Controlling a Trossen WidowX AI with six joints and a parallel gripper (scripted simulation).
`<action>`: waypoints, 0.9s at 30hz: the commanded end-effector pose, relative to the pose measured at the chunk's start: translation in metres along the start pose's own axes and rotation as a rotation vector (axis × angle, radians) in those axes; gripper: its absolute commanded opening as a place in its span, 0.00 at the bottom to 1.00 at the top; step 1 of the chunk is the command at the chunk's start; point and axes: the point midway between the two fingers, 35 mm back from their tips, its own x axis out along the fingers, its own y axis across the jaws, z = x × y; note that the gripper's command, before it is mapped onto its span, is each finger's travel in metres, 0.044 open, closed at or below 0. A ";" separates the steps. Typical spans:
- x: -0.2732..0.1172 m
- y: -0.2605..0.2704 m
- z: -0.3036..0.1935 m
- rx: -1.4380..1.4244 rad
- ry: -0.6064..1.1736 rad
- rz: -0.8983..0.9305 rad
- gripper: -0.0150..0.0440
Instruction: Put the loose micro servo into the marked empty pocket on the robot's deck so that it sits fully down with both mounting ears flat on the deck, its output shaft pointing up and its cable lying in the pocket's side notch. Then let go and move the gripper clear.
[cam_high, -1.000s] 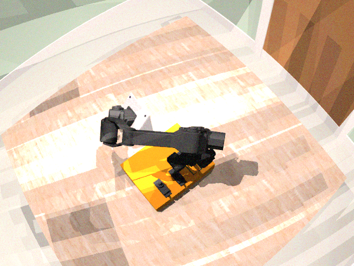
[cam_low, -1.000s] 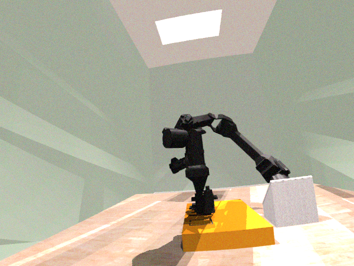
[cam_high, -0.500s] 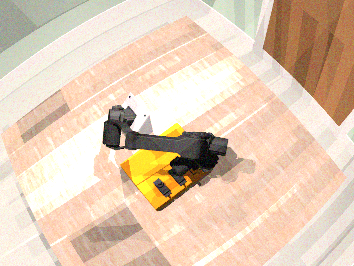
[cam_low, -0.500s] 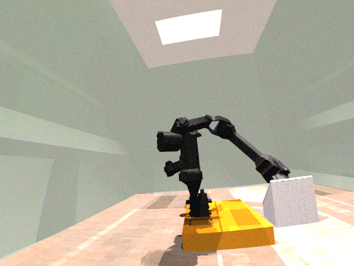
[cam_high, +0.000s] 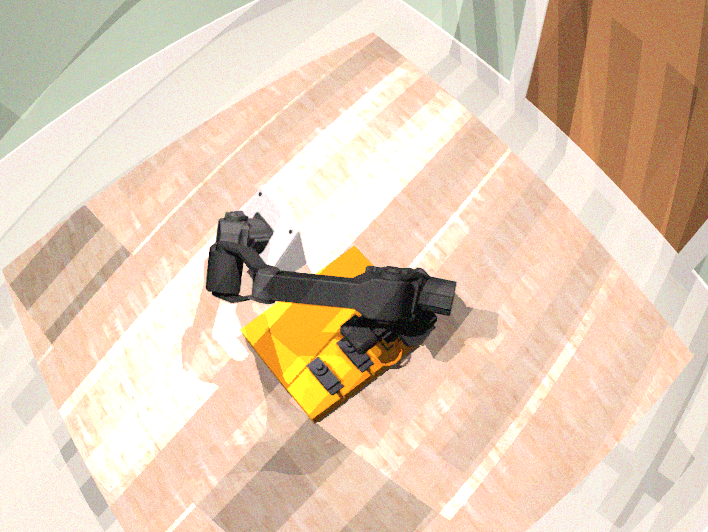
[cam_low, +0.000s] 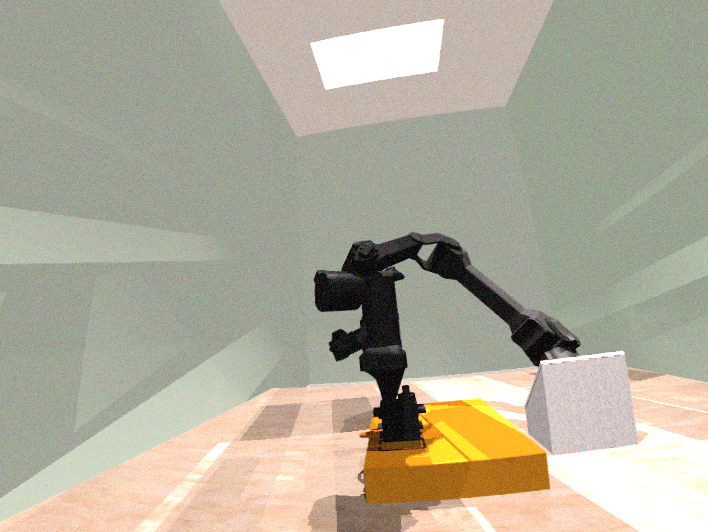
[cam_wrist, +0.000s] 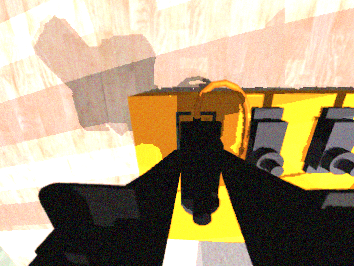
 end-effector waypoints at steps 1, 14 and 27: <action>0.001 0.000 0.000 -0.005 -0.003 -0.003 0.25; 0.012 0.000 0.000 -0.005 -0.003 -0.003 0.25; 0.021 0.000 0.000 -0.005 -0.003 -0.004 0.25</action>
